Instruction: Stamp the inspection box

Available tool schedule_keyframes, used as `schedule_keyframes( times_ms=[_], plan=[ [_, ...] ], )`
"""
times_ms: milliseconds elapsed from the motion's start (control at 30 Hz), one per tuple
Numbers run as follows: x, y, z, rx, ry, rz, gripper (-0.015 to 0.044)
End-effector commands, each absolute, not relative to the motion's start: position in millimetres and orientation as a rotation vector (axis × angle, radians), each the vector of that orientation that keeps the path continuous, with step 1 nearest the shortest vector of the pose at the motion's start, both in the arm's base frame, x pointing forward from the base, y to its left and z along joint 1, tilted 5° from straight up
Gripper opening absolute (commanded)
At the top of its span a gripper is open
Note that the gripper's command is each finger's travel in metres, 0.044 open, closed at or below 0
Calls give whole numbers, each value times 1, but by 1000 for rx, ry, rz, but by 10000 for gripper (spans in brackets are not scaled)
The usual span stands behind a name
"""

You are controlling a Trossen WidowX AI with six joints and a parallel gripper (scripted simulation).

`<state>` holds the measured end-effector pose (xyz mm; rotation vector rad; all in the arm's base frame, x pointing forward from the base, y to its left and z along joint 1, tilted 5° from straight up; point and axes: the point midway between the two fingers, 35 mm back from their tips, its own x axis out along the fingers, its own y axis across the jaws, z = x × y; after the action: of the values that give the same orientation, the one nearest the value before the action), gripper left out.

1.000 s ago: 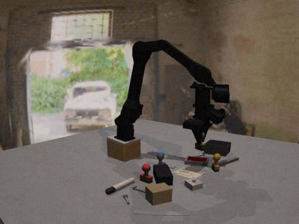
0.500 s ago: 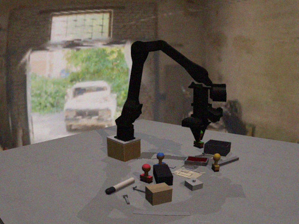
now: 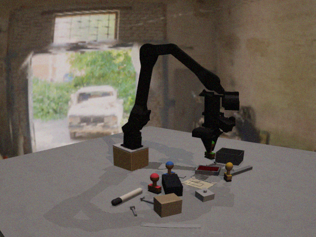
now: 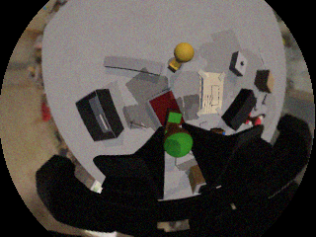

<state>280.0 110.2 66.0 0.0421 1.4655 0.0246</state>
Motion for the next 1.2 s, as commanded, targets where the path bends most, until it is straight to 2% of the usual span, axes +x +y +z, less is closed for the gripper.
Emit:
schedule_keyframes(
  times_ms=[0,1167],
  plan=[
    [281,110,63,42,1463,18,0],
    [283,110,40,40,1463,20,0]
  ],
)
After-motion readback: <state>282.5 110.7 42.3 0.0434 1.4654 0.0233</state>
